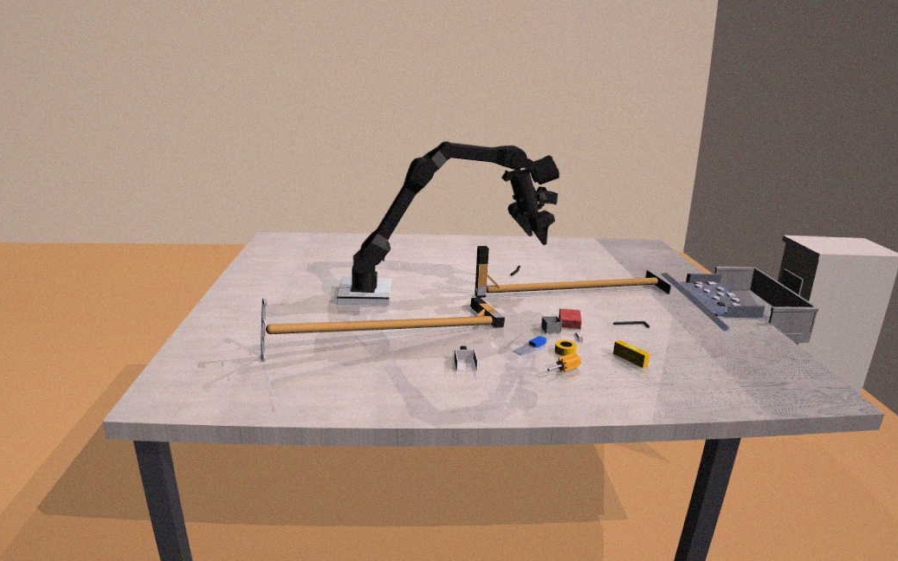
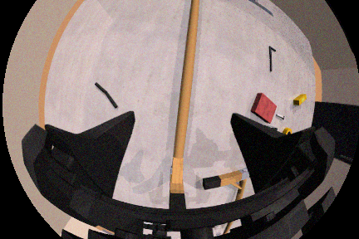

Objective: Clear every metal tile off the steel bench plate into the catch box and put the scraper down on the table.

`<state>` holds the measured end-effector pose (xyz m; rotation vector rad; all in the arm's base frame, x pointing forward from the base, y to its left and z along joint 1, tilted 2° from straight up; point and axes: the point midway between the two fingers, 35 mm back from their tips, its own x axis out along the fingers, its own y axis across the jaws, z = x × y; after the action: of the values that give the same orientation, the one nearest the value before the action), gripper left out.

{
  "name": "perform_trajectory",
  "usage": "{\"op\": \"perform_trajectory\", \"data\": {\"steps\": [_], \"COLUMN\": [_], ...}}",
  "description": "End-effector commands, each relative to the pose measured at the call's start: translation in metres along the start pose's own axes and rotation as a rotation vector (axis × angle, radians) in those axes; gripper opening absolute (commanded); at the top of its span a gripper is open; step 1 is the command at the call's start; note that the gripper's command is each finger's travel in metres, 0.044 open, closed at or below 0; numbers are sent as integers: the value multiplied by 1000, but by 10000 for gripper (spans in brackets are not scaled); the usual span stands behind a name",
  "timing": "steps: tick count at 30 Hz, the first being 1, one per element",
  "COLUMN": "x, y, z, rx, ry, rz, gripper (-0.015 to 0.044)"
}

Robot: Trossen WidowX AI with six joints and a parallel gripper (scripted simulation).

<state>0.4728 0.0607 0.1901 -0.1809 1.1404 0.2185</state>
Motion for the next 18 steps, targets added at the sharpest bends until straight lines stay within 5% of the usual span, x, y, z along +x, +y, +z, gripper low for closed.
{"op": "perform_trajectory", "data": {"steps": [1, 18], "x": [-12, -46], "y": [0, -2], "z": [-4, -32], "rx": [3, 21], "ry": [-22, -77], "rz": [1, -5], "gripper": [440, 440]}}
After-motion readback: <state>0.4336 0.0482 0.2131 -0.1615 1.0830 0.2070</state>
